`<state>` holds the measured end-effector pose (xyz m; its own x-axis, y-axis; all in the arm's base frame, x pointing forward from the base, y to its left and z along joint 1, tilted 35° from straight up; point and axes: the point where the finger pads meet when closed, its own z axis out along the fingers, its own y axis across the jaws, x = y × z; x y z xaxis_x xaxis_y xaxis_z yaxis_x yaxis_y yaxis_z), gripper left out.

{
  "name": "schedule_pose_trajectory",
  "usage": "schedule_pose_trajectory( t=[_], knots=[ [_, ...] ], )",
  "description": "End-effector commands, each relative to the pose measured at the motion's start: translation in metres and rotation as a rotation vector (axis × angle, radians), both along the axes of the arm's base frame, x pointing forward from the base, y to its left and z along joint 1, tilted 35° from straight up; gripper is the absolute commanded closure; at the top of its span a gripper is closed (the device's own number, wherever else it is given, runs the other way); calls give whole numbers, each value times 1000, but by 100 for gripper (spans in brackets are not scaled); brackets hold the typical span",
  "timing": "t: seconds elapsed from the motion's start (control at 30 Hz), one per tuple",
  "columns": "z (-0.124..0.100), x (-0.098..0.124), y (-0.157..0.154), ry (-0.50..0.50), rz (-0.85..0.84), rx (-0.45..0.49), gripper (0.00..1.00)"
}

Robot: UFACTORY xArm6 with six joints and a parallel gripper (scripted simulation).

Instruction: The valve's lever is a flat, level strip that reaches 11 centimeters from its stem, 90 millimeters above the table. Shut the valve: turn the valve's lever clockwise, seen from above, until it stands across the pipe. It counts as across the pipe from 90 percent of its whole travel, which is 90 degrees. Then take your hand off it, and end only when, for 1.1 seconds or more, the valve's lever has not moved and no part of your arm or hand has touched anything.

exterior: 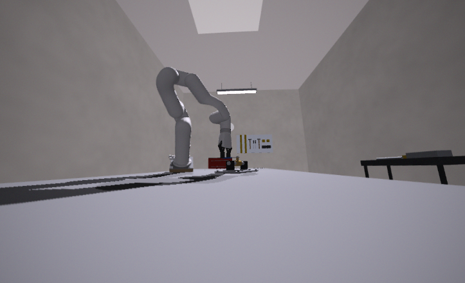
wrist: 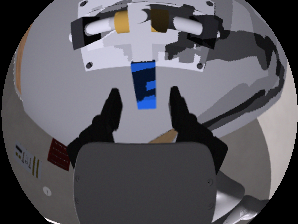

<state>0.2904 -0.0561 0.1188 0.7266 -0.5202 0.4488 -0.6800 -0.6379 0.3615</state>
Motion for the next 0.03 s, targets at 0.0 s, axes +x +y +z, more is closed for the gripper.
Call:
schedule_pose_trajectory(
  t=[0.0],
  knots=[
    [9,0,6,-4,1,1,32]
  ],
)
